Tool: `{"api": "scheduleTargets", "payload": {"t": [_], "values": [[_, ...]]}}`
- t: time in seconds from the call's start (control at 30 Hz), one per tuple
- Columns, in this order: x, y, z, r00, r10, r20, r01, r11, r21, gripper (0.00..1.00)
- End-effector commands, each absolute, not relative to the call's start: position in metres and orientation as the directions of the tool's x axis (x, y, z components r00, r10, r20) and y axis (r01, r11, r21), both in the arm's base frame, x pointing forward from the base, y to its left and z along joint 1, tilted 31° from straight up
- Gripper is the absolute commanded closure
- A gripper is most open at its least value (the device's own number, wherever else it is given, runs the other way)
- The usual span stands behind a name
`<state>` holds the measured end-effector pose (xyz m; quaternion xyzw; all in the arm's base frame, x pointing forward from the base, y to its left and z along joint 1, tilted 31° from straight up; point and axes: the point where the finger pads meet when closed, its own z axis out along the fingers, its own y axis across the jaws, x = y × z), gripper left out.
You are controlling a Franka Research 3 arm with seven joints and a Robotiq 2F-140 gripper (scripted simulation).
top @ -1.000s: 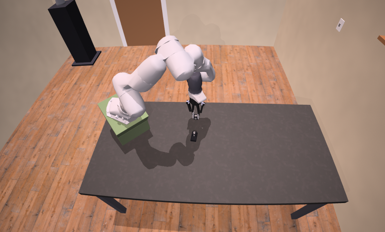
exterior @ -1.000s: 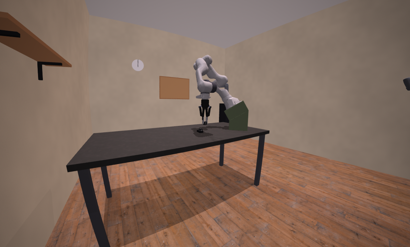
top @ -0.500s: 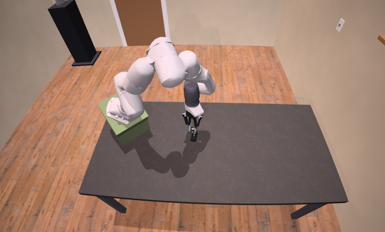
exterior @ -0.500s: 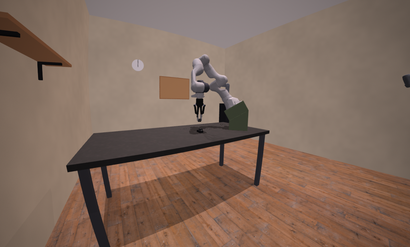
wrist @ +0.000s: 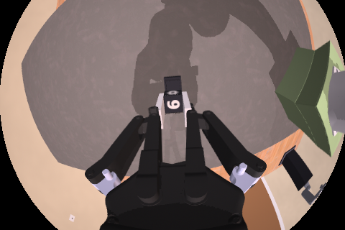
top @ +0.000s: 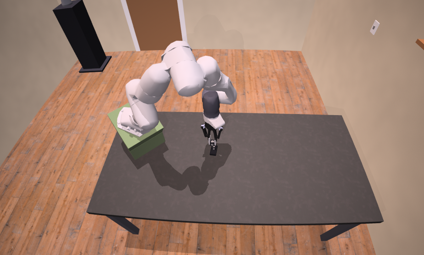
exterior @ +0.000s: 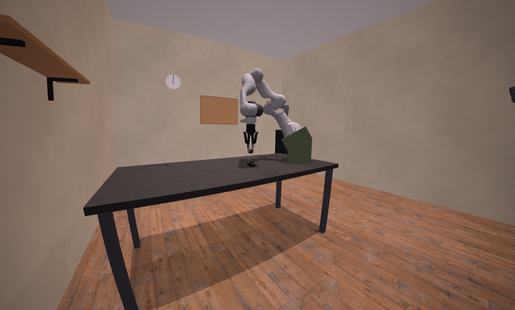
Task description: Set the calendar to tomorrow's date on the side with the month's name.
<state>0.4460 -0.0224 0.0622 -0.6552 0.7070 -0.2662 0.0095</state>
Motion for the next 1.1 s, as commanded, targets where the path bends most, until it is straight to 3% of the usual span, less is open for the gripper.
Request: {"api": "scheduleTargets", "payload": {"t": [0.0, 1.07], "values": [[0.448, -0.023, 0.059, -0.133, -0.933, 0.334, -0.922, -0.007, -0.387, 0.84], [0.47, -0.044, 0.008, -0.133, -0.933, 0.334, -0.922, -0.007, -0.387, 0.84]]}}
